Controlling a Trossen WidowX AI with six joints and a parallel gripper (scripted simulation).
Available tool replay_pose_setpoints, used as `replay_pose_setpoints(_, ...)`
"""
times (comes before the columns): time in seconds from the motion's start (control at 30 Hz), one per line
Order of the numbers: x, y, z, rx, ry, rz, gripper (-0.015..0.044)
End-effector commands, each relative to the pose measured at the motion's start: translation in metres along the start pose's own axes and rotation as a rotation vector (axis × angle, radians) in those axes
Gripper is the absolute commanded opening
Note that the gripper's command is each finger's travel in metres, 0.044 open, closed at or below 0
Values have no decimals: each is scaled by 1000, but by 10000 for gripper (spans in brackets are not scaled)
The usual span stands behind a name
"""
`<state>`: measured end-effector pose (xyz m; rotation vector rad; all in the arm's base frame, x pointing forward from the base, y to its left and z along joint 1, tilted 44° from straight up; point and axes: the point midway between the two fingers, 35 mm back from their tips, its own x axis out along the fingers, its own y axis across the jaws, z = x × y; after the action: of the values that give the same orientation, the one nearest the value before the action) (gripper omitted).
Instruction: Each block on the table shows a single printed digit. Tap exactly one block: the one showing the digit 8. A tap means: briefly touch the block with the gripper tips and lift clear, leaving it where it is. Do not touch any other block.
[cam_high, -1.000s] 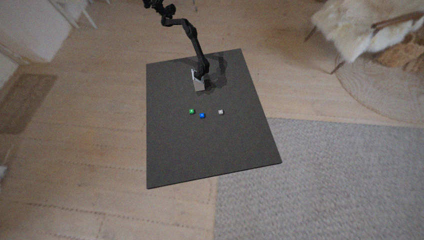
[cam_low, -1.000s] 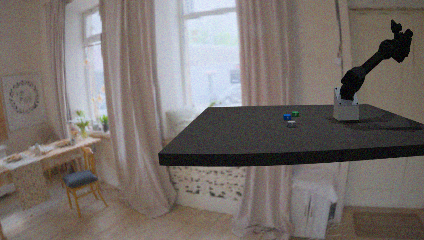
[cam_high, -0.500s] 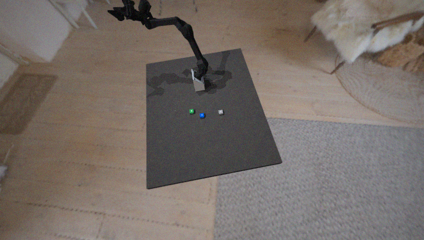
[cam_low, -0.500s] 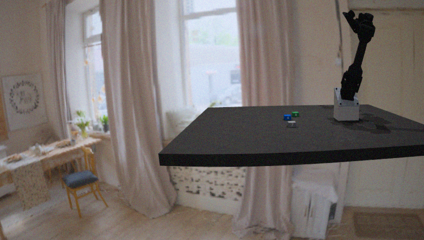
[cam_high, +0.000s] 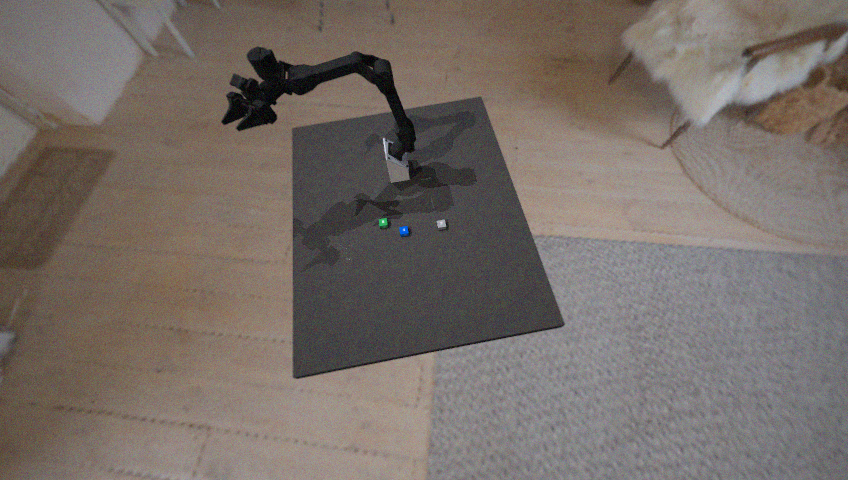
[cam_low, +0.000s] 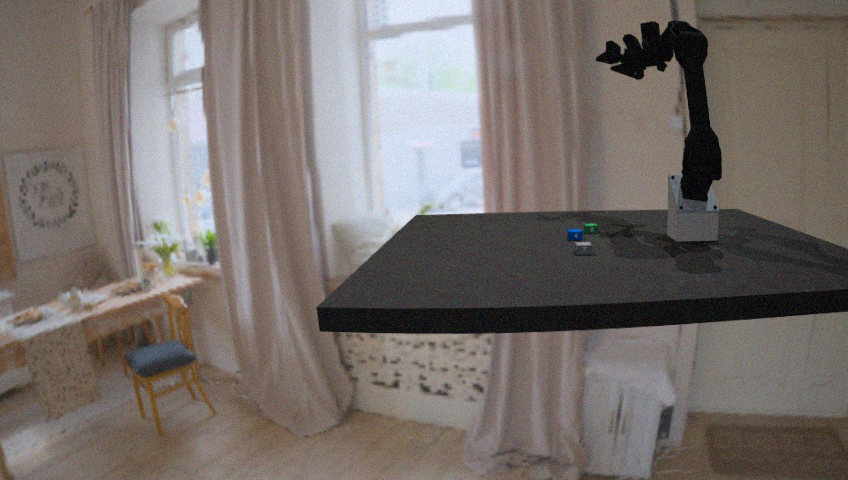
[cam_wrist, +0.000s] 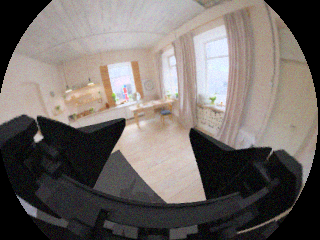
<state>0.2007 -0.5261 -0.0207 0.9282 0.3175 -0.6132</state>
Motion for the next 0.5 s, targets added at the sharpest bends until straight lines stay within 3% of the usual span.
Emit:
replay_pose_setpoints(0.0,25,43,-56,-82,190,14,400)
replay_pose_setpoints(0.23,36,130,-177,-299,597,92,400)
replay_pose_setpoints(0.47,-14,202,-299,-556,1039,231,400)
